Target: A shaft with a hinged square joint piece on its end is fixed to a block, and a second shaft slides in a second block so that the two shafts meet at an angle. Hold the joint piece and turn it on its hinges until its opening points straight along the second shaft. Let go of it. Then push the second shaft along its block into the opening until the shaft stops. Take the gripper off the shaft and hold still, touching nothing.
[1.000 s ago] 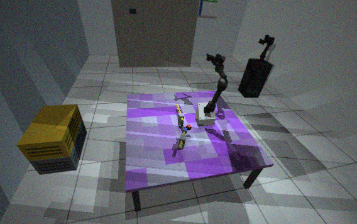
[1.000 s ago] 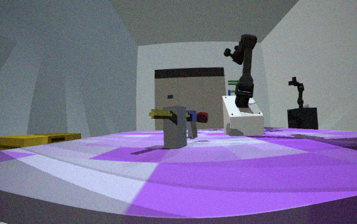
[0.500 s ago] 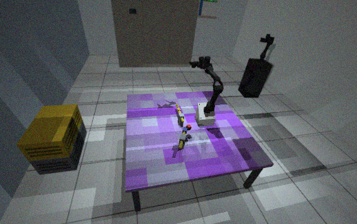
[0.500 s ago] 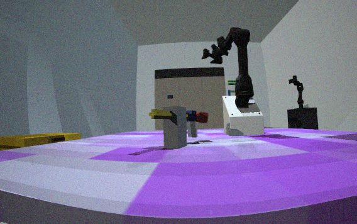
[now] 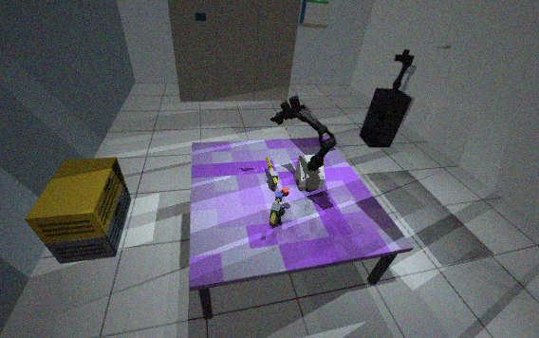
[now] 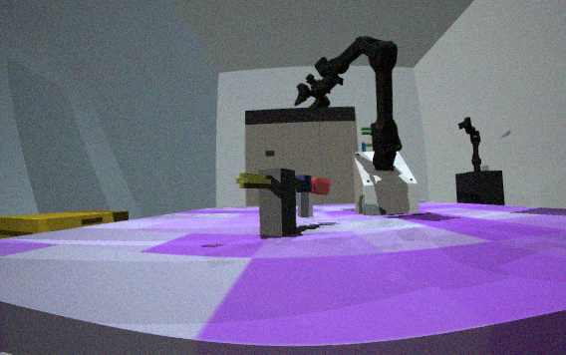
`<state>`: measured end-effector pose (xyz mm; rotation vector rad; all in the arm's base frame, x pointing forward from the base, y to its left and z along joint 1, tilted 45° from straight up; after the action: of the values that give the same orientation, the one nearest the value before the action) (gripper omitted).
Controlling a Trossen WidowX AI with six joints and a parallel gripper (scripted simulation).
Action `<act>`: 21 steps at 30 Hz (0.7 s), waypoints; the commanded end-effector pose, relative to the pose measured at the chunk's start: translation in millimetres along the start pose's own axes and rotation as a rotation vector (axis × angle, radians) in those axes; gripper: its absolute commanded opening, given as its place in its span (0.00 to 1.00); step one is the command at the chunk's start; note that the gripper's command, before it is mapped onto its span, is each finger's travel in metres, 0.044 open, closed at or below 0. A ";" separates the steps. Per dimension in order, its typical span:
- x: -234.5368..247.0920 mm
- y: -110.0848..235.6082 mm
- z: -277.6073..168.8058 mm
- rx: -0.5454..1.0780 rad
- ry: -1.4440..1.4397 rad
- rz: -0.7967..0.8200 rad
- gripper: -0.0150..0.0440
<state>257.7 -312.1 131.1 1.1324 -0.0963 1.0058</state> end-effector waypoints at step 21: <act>169.2 34.3 -194.8 0.659 0.371 0.281 1.00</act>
<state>263.1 -76.9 152.7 1.4851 0.3535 1.4921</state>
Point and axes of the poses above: the point midway between the two fingers, 35 mm back from their tips, its own y axis back along the fingers, its own x axis across the jaws, z = x × y, the point moved 4 cm from there along y, back along the fingers, and after that the axes turned 1 degree about -y, right-handed, at the moved point
